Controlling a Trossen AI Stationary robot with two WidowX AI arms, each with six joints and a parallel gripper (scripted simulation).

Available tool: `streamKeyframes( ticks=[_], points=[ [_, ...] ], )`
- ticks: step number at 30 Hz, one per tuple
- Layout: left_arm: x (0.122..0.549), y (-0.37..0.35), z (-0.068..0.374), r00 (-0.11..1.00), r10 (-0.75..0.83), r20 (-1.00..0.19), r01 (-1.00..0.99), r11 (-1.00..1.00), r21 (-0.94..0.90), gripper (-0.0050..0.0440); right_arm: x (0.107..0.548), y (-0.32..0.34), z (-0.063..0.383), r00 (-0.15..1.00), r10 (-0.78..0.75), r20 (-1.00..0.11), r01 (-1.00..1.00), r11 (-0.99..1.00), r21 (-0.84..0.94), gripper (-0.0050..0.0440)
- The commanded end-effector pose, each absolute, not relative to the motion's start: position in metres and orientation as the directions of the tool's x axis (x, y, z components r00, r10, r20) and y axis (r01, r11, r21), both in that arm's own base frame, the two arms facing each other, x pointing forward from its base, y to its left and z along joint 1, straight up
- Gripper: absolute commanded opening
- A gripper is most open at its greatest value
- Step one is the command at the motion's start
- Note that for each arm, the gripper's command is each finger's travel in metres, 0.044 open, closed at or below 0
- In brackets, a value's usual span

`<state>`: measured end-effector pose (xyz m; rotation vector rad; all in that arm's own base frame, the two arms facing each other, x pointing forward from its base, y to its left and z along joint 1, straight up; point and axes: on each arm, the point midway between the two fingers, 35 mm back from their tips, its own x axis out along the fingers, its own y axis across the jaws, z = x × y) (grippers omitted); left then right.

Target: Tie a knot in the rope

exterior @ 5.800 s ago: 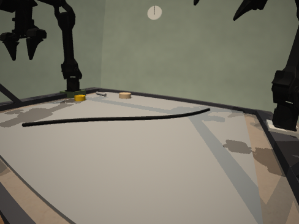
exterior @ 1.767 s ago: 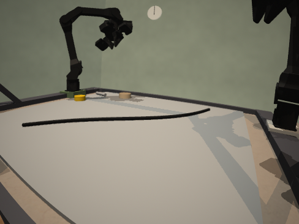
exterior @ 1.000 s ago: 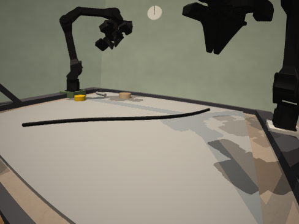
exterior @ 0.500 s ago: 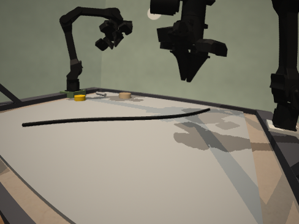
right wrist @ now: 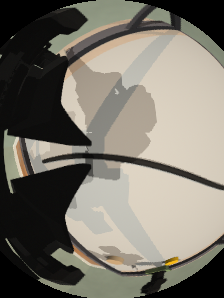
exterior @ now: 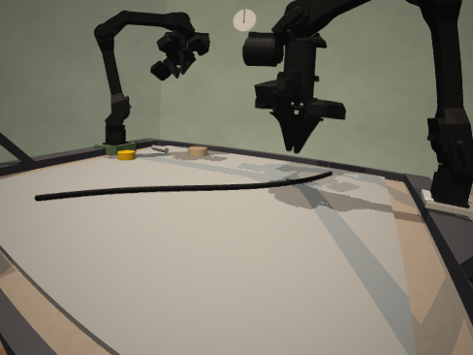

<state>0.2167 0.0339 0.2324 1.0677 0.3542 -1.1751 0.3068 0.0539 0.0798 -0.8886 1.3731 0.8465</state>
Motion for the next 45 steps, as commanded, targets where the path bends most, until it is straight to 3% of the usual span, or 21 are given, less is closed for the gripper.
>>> streamKeyframes(
  ticks=[1,21,27,45],
  points=[
    [0.216,0.033,0.236,0.407,-0.567,-0.716,0.868,-0.005,0.497,0.0085,0.31,0.041,0.074,0.028,-0.003,-1.0,-0.904,0.428,-0.027,0.0085],
    [0.216,0.033,0.236,0.407,-0.567,-0.716,0.868,-0.005,0.497,0.0085,0.311,0.03,0.068,0.024,0.002,-1.0,-0.908,0.419,-0.02,0.0085],
    [0.216,0.033,0.236,0.407,-0.567,-0.716,0.868,-0.005,0.497,0.0085,0.311,0.03,0.044,0.023,0.002,-1.0,-0.908,0.419,-0.02,0.0085],
    [0.216,0.033,0.236,0.407,-0.567,-0.716,0.868,-0.005,0.497,0.0085,0.312,0.03,0.028,0.023,0.002,-1.0,-0.908,0.419,-0.02,0.0085]
  ],
)
